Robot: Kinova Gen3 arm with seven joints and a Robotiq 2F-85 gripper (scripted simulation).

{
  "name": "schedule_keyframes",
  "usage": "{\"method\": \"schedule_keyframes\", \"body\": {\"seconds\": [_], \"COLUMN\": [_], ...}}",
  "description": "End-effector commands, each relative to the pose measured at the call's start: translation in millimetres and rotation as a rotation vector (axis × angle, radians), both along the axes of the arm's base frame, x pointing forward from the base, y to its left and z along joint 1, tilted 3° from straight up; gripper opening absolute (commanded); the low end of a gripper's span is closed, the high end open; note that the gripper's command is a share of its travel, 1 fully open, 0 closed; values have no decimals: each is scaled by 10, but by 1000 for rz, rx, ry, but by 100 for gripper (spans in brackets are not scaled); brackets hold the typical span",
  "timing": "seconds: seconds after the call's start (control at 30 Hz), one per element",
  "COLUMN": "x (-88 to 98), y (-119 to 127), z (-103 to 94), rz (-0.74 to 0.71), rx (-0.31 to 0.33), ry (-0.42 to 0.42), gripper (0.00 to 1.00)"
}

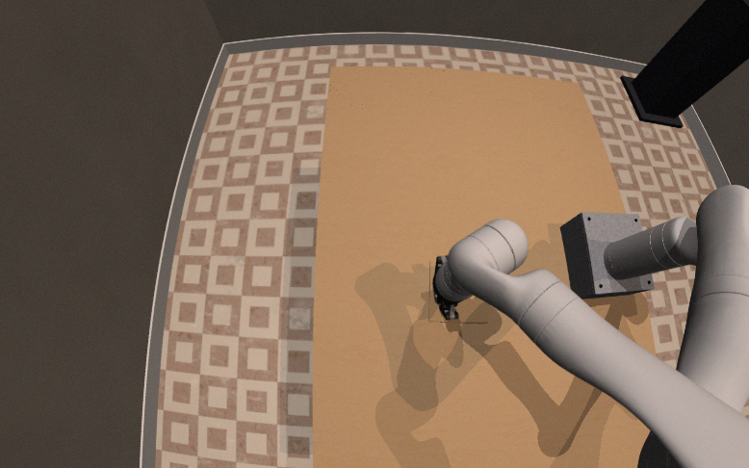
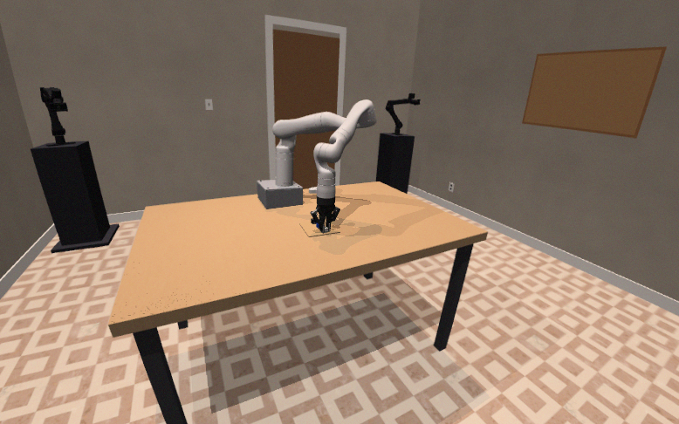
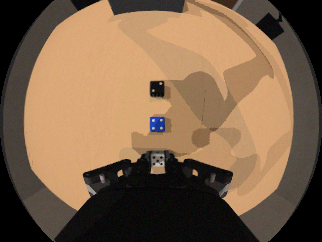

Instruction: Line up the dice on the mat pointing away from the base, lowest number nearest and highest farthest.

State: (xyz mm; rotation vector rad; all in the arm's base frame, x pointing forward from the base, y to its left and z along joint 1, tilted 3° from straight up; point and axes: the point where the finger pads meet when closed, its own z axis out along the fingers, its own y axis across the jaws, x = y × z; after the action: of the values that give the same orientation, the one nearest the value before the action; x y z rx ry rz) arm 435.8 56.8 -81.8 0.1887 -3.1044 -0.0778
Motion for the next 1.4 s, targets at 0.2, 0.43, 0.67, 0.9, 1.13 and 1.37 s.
{"method": "schedule_keyframes", "body": {"seconds": [0.2,0.43,0.67,0.9,1.13,1.37], "x": [6,6,6,6,6,6], "y": [1,1,1,1,1,0], "z": [7,7,7,7,7,24], "rz": [0,0,0,0,0,0], "rx": [0,0,0,0,0,0], "ry": [-2,-2,-2,-2,-2,-2], "gripper": [15,19,23,35,35,35]}}
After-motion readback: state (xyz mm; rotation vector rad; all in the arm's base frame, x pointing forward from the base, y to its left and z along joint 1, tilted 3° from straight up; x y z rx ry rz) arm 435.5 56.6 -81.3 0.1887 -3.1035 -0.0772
